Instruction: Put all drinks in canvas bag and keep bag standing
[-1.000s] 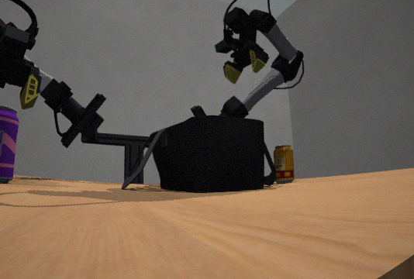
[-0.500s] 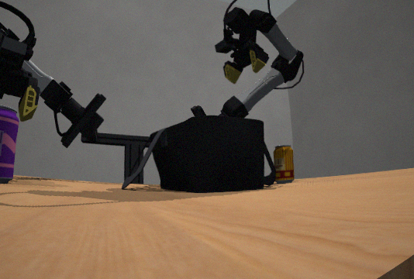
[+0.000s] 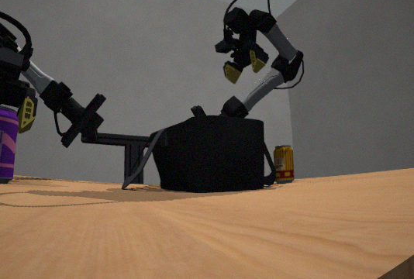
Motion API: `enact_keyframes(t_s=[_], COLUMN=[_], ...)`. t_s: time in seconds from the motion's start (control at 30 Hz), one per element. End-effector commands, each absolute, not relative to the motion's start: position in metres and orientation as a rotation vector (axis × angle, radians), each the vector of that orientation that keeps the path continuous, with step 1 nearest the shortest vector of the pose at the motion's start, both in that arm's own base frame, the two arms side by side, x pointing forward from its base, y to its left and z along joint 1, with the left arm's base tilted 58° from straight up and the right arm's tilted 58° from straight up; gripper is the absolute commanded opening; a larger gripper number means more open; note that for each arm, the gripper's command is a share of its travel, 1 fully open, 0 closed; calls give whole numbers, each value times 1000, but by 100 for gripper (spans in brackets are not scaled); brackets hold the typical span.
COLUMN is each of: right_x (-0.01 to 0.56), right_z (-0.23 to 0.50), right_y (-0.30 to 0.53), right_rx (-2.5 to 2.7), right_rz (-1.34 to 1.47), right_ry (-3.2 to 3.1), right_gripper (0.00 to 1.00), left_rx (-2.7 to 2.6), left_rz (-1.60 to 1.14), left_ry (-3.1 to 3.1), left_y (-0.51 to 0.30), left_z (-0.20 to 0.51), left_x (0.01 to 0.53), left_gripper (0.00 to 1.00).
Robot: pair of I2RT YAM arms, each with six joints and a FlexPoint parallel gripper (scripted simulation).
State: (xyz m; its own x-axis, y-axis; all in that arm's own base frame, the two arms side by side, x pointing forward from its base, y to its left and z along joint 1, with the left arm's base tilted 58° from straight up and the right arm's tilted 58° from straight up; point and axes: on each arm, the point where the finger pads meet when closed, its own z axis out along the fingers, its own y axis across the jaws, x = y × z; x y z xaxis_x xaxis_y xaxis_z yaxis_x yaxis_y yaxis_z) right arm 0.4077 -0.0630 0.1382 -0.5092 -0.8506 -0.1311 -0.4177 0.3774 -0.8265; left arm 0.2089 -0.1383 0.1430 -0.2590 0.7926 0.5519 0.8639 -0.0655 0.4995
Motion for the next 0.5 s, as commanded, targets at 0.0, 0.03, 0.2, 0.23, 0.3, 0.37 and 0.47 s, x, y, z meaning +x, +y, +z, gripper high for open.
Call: enact_keyframes(t_s=[0.0, 0.03, 0.2, 0.23, 0.3, 0.37, 0.47], right_x=[418, 417, 419, 419, 422, 416, 425], right_z=[143, 140, 141, 141, 137, 132, 147], right_y=[-63, -64, -69, -69, -72, -74, -72], right_rx=[-1096, -1100, -1093, -1093, -1095, -1101, -1077], right_rz=[-1014, -1012, -1017, -1017, -1015, -1019, -1026], right_ry=[2026, 2031, 2040, 2040, 2025, 2059, 2014], right_gripper=[84, 84, 84, 84, 84, 84, 74], left_rx=[-1881, -1881, -1881, -1881, -1881, -1881, -1881], left_rz=[-1223, -1223, -1223, -1223, -1223, -1223, -1223], left_ry=[-2108, -2108, -2108, -2108, -2108, -2108, -2108], left_y=[-147, -147, -147, -147, -147, -147, -147], left_z=[149, 149, 149, 149, 149, 149, 149], left_x=[209, 209, 209, 209, 209, 209, 209], left_gripper=[100, 100, 100, 100, 100, 100, 100])
